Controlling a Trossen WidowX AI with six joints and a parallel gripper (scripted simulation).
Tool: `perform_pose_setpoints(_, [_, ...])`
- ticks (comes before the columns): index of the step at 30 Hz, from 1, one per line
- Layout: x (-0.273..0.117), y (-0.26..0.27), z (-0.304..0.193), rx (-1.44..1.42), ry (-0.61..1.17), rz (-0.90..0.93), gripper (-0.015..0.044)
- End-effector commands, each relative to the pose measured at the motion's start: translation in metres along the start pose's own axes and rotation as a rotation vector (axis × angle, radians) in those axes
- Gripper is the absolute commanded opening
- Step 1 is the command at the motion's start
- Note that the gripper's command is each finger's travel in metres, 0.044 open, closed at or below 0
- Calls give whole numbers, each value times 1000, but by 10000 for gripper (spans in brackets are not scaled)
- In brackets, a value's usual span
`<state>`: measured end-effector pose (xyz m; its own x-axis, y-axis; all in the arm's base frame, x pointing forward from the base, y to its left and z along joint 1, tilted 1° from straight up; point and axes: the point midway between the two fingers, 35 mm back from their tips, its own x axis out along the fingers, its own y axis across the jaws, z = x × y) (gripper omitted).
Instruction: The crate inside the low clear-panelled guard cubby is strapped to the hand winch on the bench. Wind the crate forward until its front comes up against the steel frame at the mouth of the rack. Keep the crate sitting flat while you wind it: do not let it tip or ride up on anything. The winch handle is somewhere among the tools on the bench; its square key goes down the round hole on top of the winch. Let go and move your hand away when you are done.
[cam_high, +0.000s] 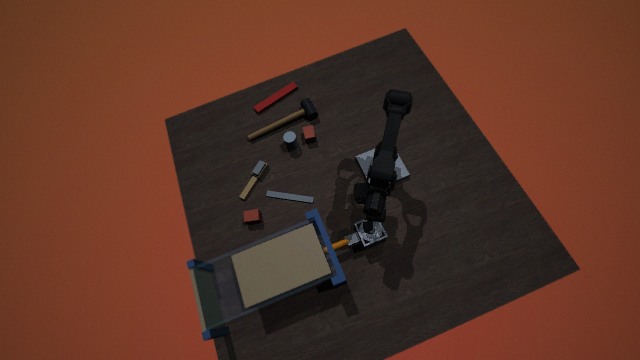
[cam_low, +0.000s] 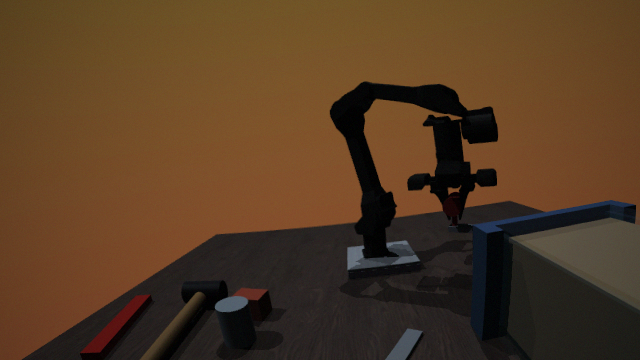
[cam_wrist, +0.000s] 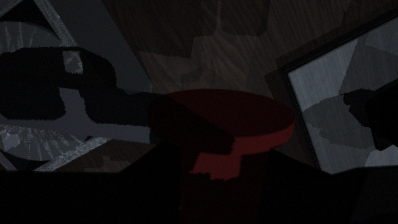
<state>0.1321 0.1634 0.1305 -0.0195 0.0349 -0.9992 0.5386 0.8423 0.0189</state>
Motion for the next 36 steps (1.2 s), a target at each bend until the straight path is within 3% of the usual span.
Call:
perform_pose_setpoints(1, [0, -1, 14, 19, -30, -2, 0])
perform_pose_setpoints(36, [-2, 16, 66, 19, -34, -1, 0])
